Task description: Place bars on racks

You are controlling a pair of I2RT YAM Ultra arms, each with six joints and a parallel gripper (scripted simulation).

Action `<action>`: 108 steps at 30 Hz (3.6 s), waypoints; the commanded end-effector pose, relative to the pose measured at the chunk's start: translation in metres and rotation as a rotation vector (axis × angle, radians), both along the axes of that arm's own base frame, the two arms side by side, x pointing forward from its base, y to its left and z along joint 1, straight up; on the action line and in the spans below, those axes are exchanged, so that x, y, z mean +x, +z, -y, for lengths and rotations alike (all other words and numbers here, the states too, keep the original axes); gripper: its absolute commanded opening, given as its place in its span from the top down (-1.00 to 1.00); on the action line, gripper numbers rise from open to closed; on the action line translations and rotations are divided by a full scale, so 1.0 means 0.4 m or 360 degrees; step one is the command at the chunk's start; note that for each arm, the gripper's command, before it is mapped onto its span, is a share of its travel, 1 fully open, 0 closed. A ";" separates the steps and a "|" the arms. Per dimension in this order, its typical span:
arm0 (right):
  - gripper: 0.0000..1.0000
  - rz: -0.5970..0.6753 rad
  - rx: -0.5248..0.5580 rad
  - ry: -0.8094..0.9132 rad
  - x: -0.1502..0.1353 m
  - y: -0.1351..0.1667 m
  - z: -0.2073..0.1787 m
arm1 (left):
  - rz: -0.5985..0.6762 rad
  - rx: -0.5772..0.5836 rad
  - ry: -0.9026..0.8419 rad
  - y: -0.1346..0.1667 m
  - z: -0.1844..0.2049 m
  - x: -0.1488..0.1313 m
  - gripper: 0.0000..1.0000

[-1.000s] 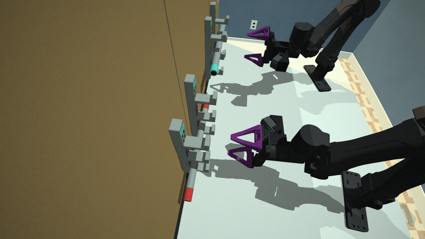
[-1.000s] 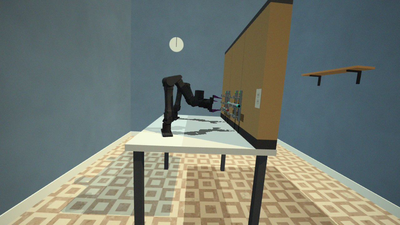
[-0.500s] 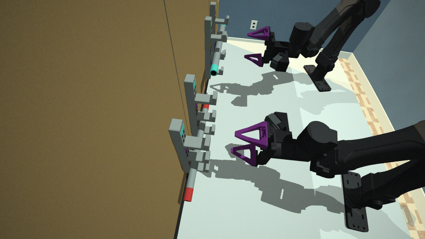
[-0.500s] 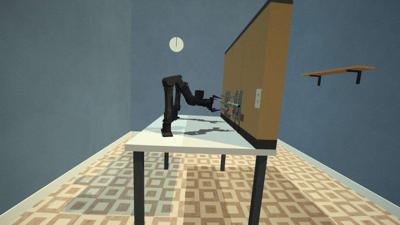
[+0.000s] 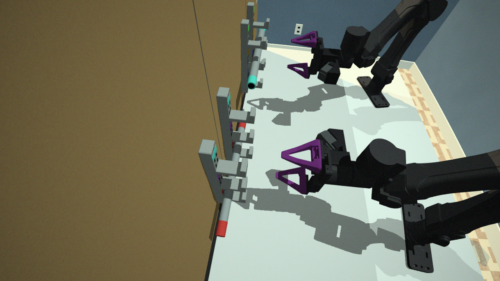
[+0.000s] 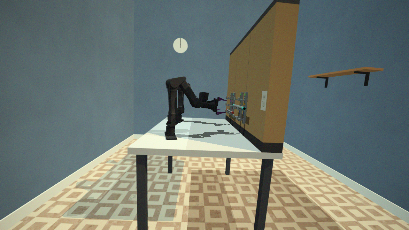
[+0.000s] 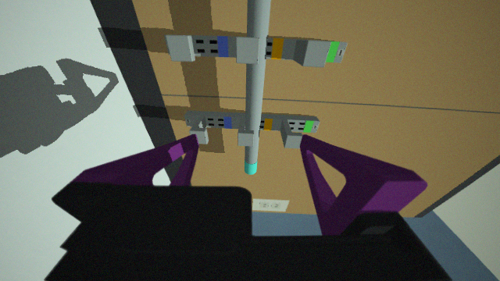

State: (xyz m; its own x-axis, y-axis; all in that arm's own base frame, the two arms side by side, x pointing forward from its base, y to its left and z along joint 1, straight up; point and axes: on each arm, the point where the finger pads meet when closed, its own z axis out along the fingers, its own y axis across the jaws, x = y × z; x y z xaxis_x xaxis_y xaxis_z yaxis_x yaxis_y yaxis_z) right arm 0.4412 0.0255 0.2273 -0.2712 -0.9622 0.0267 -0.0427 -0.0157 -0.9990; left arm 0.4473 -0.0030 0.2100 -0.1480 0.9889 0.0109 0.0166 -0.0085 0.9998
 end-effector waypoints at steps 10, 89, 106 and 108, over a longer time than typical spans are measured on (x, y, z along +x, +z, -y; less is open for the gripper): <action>-1.00 0.0068 0.0025 0.0008 0.001 0.025 -0.009 | 0.0027 -0.0014 -0.0008 0.052 0.011 -0.026 -1.00; -1.00 0.0068 0.0025 0.0008 0.012 0.081 0.230 | 0.0027 -0.0014 -0.0008 0.069 0.013 -0.035 -1.00; -1.00 0.0068 0.0025 0.0008 0.015 0.087 0.287 | 0.0027 -0.0014 -0.0008 0.069 0.013 -0.035 -1.00; -1.00 0.0068 0.0025 0.0008 0.015 0.086 0.294 | 0.0027 -0.0014 -0.0008 0.069 0.013 -0.035 -1.00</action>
